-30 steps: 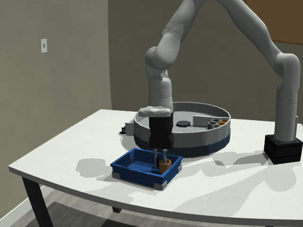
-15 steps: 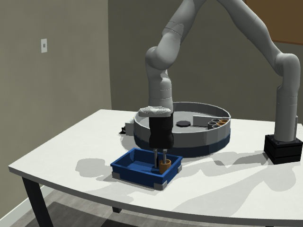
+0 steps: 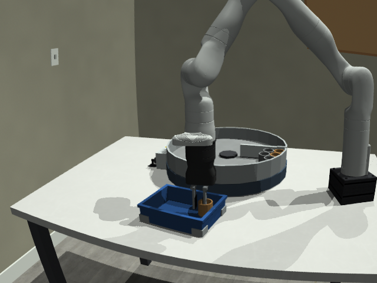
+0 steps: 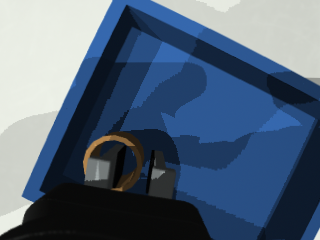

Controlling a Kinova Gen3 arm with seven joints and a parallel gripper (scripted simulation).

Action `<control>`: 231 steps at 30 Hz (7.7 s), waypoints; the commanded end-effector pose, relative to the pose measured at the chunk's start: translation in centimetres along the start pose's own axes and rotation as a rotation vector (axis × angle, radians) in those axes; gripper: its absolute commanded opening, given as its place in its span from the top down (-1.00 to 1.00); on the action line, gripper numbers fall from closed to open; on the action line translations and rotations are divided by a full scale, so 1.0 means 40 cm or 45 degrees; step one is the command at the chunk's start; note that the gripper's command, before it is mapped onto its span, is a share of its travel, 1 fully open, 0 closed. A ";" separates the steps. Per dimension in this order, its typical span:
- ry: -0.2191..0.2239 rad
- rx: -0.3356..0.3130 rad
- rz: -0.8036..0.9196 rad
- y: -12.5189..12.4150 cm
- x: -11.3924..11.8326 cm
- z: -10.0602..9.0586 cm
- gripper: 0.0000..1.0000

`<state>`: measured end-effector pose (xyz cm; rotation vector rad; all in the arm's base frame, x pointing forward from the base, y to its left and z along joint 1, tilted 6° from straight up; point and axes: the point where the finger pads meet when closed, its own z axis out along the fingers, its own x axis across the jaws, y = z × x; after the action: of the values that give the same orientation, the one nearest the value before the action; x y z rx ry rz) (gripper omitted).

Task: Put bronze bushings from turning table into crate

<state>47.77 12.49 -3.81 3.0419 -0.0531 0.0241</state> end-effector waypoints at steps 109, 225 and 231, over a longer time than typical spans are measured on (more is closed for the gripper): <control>0.002 0.001 0.000 0.000 -0.003 -0.073 0.05; 0.001 0.000 0.000 0.109 -0.089 -0.346 0.10; 0.000 0.000 0.000 0.175 -0.140 -0.338 0.10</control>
<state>42.98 8.84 9.95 3.0447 -0.0265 0.0282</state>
